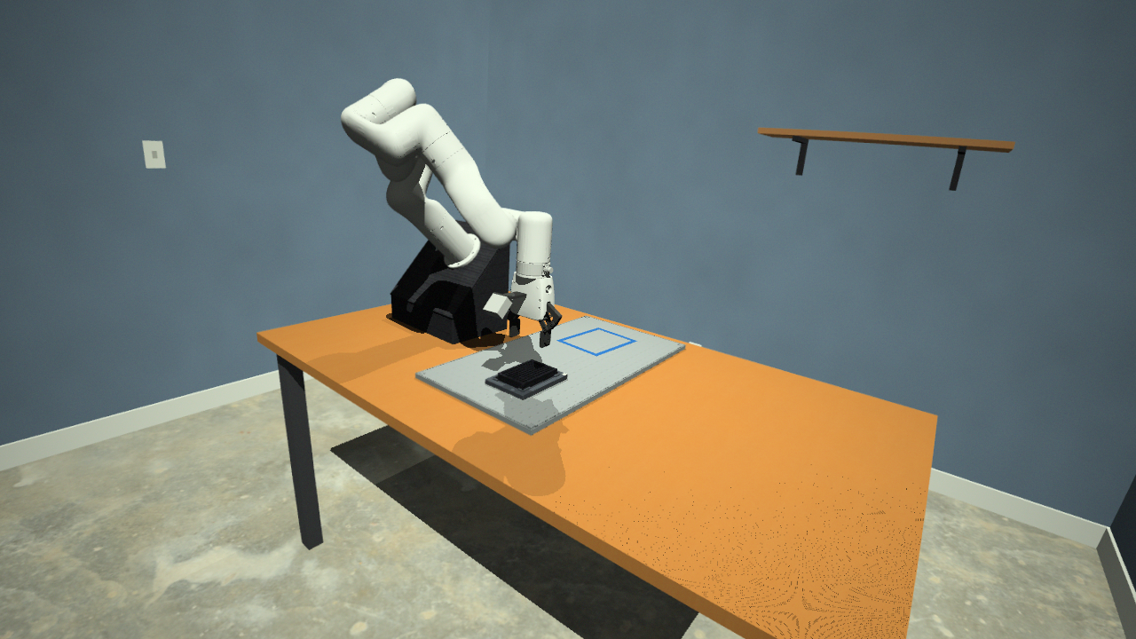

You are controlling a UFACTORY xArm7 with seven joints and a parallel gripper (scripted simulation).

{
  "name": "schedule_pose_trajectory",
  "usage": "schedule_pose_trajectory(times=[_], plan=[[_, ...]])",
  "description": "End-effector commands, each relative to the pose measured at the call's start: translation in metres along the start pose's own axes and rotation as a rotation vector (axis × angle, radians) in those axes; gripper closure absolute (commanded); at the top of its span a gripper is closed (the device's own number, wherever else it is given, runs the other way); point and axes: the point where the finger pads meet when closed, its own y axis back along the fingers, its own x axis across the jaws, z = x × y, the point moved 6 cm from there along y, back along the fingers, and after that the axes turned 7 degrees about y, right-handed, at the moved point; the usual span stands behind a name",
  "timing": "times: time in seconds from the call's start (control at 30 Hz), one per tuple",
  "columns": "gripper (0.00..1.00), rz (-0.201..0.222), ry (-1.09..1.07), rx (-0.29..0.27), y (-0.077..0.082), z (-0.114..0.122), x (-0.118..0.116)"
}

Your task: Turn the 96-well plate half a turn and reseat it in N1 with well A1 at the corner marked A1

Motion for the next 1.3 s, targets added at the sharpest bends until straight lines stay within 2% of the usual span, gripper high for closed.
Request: schedule_pose_trajectory(times=[0.0,0.33,1.27], plan=[[0.00,-0.008,-0.021,0.000,0.001,-0.001,-0.001],[0.00,-0.008,-0.021,0.000,0.001,-0.001,-0.001],[0.00,-0.008,-0.022,0.000,-0.039,-0.001,-0.002]])
